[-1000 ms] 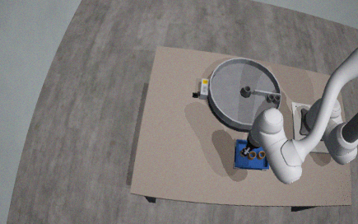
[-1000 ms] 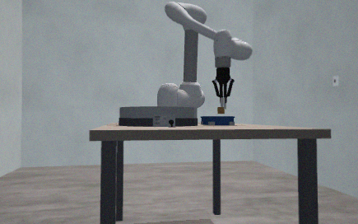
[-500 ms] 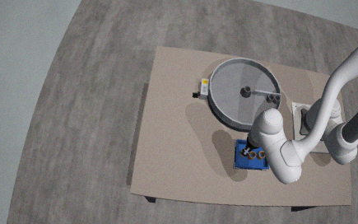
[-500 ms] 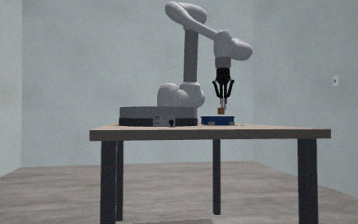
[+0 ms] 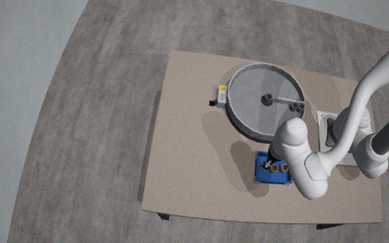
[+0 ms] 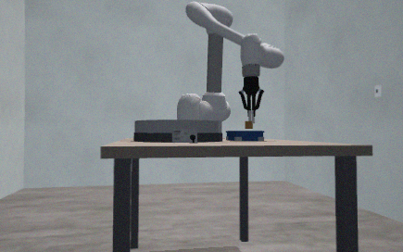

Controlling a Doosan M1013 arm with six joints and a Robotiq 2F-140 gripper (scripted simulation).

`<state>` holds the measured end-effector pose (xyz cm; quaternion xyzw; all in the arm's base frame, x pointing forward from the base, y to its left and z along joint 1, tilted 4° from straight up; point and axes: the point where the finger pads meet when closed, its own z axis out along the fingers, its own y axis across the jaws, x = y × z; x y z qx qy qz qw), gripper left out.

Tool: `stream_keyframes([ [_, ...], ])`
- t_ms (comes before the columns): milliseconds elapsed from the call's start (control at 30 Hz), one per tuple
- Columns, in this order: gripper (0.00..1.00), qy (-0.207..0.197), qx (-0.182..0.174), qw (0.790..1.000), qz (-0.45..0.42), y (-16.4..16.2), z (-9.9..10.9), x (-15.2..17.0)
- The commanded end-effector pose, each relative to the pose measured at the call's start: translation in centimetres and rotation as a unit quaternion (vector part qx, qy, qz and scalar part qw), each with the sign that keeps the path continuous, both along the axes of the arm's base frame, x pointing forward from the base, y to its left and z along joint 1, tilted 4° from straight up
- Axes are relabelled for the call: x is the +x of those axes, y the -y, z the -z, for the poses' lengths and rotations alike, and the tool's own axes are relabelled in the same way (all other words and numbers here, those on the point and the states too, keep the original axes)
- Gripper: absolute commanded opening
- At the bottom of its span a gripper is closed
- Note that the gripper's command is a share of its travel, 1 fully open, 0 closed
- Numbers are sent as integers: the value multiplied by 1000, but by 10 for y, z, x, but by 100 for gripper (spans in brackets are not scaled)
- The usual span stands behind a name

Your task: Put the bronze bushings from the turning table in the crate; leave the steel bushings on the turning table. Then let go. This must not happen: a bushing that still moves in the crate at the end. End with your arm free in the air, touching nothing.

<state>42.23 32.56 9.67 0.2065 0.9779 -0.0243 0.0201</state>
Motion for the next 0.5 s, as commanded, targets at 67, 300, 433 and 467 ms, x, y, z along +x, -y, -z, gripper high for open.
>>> stream_keyframes([
  [67, 0, -1, -5, 1000, 2, 5, 6, -1],
  [300, 0, -1, -5, 1000, 2, 11, 12, -6],
  [433, 0, -1, -5, 1000, 2, 13, 13, -8],
  [467, 0, -1, -5, 1000, 2, 13, 13, -8],
])
